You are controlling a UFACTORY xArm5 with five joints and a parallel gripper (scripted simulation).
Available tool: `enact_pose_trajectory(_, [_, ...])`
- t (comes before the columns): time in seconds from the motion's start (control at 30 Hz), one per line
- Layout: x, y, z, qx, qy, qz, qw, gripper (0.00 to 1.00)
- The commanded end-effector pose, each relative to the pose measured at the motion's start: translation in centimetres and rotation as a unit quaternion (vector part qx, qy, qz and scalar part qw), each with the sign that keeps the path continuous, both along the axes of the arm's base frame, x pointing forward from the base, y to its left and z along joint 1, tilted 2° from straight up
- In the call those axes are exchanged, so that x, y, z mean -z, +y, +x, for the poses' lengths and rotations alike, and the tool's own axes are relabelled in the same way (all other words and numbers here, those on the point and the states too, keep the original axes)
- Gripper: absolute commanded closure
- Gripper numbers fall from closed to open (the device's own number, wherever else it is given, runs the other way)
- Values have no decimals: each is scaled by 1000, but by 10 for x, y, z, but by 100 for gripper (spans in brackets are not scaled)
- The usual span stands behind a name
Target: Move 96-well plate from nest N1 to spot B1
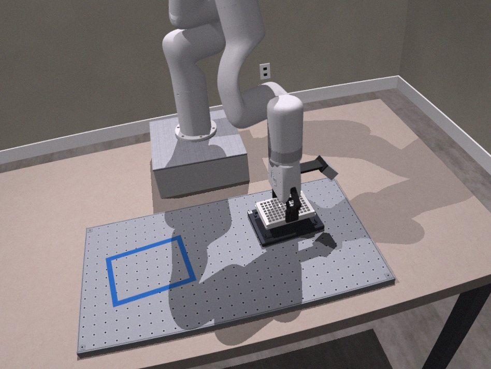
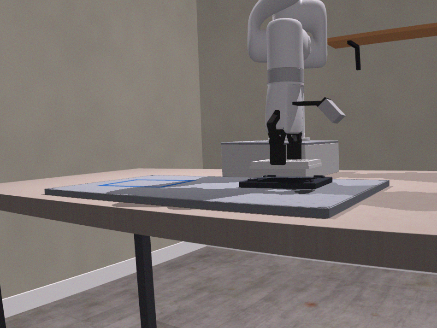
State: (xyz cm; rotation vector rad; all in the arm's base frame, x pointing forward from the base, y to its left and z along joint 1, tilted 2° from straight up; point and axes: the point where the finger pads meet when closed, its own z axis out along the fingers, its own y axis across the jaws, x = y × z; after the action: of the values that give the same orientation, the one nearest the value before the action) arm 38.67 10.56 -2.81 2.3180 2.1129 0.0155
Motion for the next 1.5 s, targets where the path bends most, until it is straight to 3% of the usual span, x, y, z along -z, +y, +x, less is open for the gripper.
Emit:
enact_pose_trajectory(0.0, [-8, 0, 1, 0, -2, 0, 1000, 100])
enact_pose_trajectory(1.1, [-57, -1, 1, 0, -2, 0, 1000, 100])
enact_pose_trajectory(1.47, [-57, -1, 1, 0, -2, 0, 1000, 100])
